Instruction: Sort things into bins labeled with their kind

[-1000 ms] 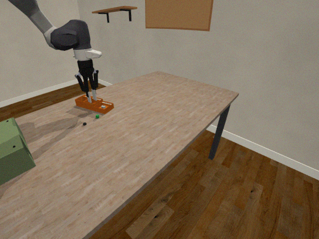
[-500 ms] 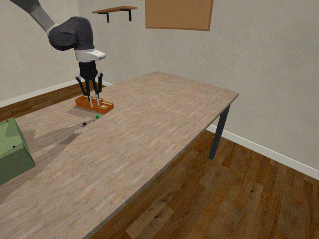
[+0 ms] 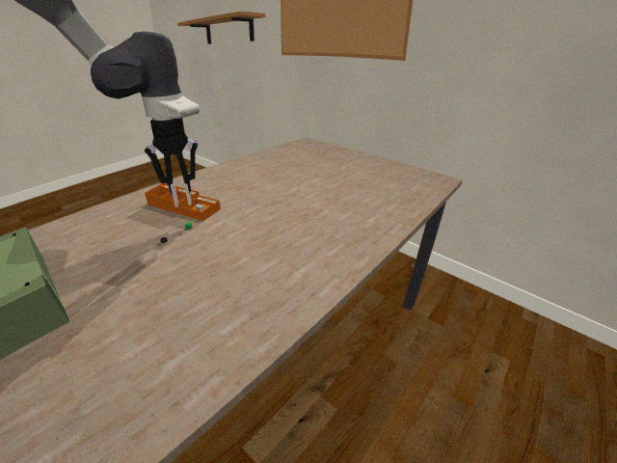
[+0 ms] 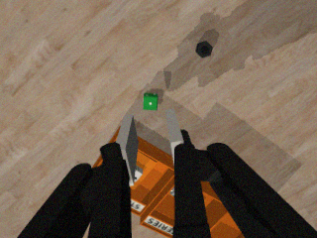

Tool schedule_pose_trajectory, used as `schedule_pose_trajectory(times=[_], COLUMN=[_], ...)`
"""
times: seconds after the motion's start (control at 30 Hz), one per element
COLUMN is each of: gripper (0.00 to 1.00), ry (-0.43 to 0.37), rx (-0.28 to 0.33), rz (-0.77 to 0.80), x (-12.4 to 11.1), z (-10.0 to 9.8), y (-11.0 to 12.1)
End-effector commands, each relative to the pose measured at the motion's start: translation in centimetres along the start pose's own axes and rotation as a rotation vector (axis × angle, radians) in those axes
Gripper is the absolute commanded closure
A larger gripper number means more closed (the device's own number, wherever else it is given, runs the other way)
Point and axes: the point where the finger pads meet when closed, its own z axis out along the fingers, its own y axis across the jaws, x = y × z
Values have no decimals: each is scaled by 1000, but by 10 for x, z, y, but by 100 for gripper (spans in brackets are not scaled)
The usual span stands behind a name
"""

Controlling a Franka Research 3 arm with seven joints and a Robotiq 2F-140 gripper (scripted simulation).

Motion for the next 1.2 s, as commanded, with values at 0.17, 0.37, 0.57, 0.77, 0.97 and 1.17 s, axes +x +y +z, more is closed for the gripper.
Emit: schedule_pose_trajectory(times=[0.17,0.37,0.57,0.77,0.97,1.17], gripper=[81,81,81,81,81,81], ry=[19,19,19,19,19,19], rx=[9,9,9,9,9,9], rz=[220,220,220,220,220,220], x=[1,1,1,1,1,0], z=[1,1,1,1,1,1], y=[1,1,1,1,0,0])
